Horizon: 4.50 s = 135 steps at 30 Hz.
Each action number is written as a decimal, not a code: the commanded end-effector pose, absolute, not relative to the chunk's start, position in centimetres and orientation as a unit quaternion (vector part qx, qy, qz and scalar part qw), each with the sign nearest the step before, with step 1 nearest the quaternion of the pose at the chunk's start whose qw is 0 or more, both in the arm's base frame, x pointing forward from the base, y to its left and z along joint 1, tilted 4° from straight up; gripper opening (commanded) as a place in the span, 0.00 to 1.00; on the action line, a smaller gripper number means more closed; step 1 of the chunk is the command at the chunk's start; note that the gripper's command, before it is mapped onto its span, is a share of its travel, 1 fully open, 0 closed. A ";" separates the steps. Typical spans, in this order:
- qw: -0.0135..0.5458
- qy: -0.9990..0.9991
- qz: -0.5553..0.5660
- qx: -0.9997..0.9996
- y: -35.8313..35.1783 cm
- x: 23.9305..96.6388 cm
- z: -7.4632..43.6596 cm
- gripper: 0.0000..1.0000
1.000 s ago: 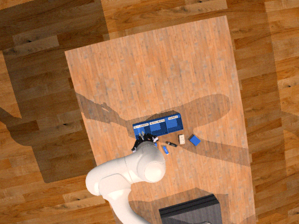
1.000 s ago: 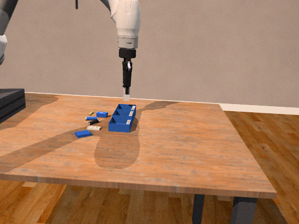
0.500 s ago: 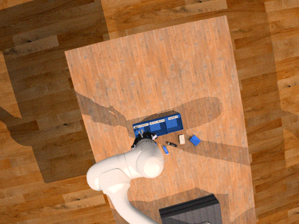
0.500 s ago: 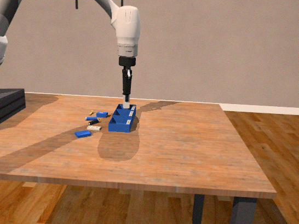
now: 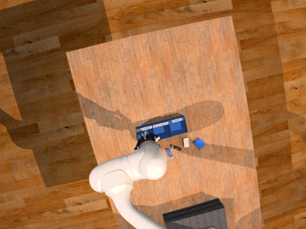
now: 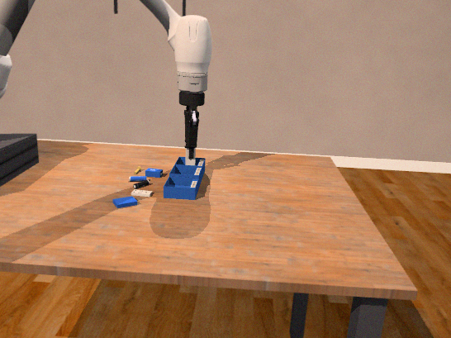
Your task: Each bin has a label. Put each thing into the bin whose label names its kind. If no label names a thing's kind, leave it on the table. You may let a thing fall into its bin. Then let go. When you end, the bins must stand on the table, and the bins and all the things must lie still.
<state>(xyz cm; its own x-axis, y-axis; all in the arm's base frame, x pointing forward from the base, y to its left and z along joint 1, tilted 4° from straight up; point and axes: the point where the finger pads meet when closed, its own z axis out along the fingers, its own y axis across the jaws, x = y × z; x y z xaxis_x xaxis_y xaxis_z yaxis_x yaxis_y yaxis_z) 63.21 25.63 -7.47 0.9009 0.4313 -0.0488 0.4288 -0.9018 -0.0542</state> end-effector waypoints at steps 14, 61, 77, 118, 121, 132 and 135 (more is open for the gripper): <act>0.021 -0.221 0.030 -0.975 25.6 63.2 -7.5 0.05; 0.021 -0.221 0.030 -0.975 25.6 63.4 -4.4 0.05; 0.021 -0.221 0.030 -0.975 25.4 63.9 2.8 0.05; 0.015 -0.039 0.033 -0.999 8.6 58.3 0.1 0.25; 0.015 -0.039 0.033 -0.999 6.5 57.6 -1.0 0.25; 0.015 -0.039 0.033 -0.999 3.6 56.6 -2.4 0.25; 0.015 -0.039 0.033 -0.999 3.7 56.6 -2.4 0.25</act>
